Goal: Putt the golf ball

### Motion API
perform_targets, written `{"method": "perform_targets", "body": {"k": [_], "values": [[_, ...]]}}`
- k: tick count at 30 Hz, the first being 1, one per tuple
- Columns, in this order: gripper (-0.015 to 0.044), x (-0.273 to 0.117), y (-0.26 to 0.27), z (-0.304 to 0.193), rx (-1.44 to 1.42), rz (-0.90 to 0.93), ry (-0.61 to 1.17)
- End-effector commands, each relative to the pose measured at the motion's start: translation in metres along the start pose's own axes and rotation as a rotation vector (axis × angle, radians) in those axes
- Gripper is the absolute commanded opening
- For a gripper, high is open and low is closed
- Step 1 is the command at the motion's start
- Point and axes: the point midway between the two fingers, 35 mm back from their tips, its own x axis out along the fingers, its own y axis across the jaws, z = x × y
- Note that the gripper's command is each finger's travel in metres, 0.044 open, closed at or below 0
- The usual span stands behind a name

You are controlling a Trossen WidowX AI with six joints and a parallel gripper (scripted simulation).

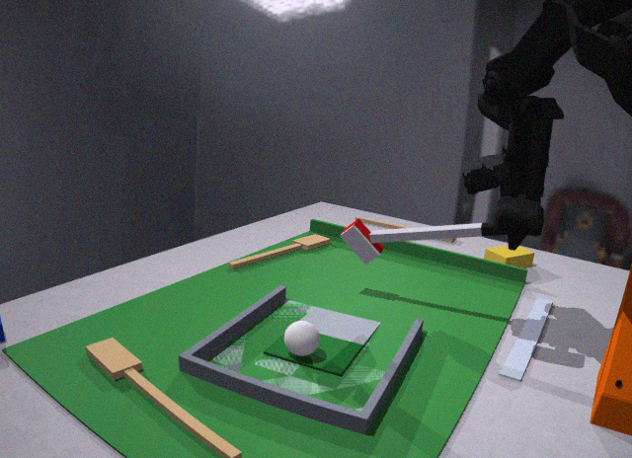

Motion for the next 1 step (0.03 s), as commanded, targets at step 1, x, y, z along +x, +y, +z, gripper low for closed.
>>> {"method": "perform_targets", "body": {"k": [1], "values": [[0.0000, -0.0002, -0.0007, 0.0003, 0.001, -0.003, -0.003]]}}
